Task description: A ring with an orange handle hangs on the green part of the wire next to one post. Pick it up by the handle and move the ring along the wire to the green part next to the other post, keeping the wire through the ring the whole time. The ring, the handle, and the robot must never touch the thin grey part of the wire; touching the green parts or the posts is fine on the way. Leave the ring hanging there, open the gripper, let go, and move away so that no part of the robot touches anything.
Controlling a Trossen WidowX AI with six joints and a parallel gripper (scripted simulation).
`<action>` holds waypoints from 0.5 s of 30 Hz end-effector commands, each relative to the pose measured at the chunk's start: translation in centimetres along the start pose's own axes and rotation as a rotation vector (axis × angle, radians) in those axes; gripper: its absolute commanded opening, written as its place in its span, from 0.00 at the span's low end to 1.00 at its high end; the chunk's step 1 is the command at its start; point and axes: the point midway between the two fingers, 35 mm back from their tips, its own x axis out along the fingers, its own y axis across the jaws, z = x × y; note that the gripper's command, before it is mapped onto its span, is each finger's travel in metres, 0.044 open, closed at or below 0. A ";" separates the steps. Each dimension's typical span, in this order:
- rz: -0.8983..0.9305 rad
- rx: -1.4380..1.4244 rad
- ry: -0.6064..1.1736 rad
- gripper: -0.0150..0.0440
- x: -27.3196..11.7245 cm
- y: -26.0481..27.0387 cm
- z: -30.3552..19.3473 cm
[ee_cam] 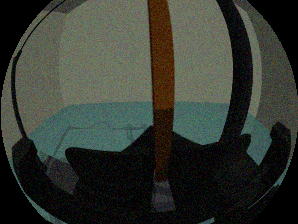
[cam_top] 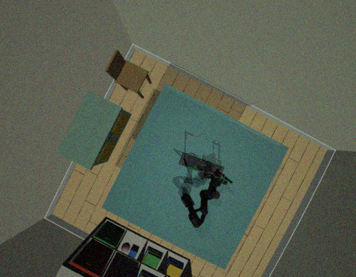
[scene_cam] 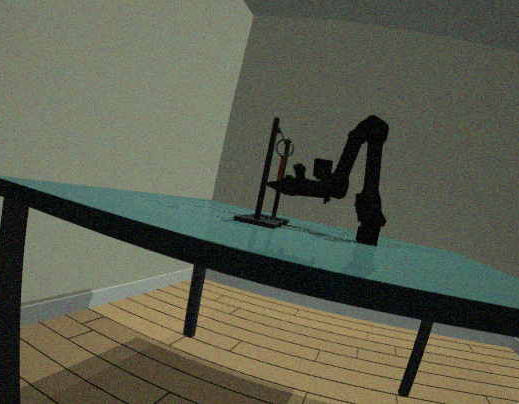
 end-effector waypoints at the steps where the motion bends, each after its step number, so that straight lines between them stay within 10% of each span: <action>1: 0.001 -0.002 -0.006 0.00 0.0 0.0 1.0; 15: 0.002 0.000 -0.006 0.00 -0.1 0.1 1.8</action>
